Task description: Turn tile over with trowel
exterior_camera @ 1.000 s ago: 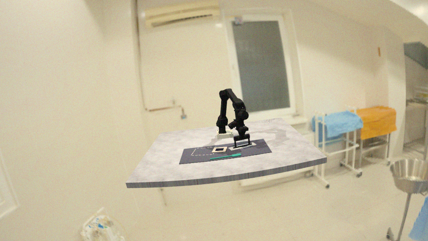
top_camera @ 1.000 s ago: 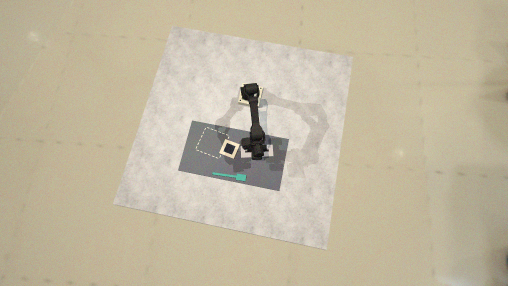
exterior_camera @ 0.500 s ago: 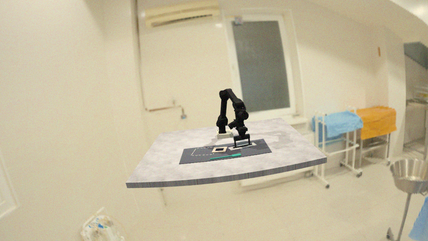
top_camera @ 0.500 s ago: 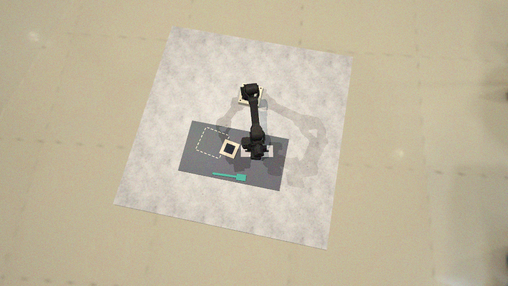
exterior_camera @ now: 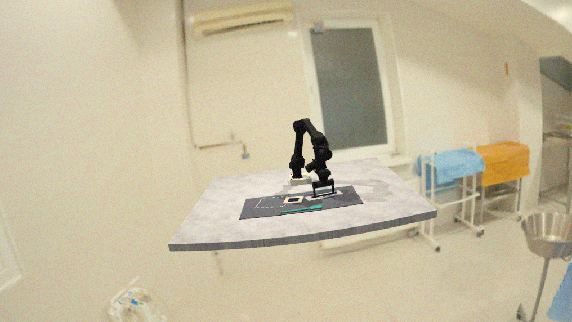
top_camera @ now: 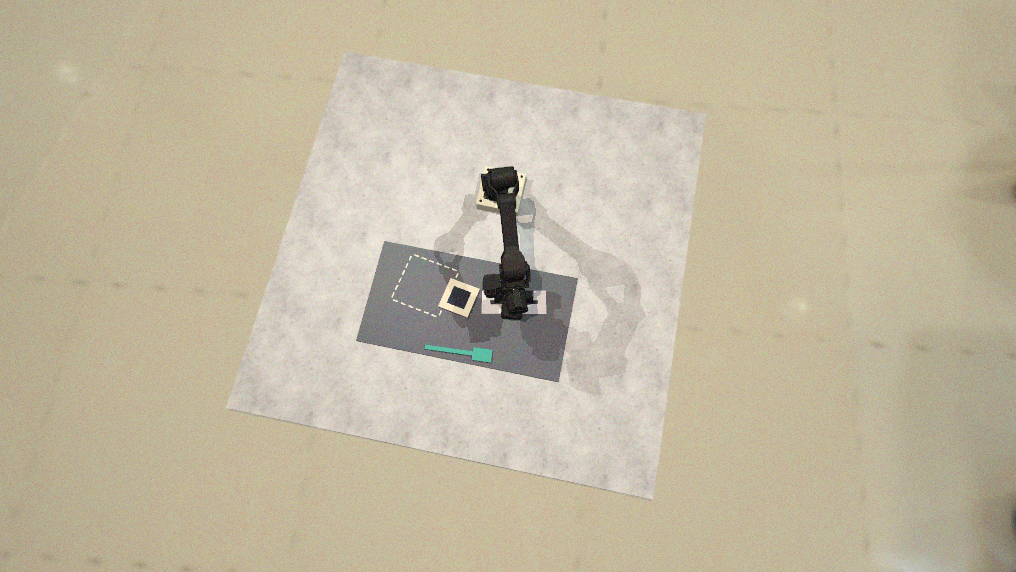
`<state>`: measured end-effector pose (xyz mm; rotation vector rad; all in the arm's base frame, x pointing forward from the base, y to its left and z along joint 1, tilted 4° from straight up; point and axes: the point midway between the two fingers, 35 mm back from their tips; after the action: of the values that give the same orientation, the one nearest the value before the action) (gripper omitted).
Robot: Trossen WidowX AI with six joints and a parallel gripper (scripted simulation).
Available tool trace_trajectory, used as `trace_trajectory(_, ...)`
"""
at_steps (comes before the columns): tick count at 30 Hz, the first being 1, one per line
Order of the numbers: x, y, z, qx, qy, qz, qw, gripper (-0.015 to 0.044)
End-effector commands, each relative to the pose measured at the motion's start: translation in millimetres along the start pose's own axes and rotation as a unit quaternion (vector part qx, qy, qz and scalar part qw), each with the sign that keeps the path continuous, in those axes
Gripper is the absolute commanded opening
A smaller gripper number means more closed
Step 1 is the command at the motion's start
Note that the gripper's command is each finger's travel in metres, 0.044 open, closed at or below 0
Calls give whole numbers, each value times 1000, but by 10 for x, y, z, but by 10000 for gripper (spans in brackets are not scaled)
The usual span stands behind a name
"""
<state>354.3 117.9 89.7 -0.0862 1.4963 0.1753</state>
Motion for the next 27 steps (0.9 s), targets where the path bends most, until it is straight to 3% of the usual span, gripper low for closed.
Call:
trace_trajectory(1,-97,-2,-3,5,0,0,1000,270)
trace_trajectory(5,-450,-5,-35,14,0,0,1000,270)
trace_trajectory(27,-309,25,14,-24,0,0,1000,270)
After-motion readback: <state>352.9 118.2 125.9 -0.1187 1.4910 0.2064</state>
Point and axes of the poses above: the point midway between the two fingers, 35 mm back from their tips, its own x axis out along the fingers, its own z axis across the jaws, y = z × x, and after that the axes turned 3 degrees about -x, right-handed
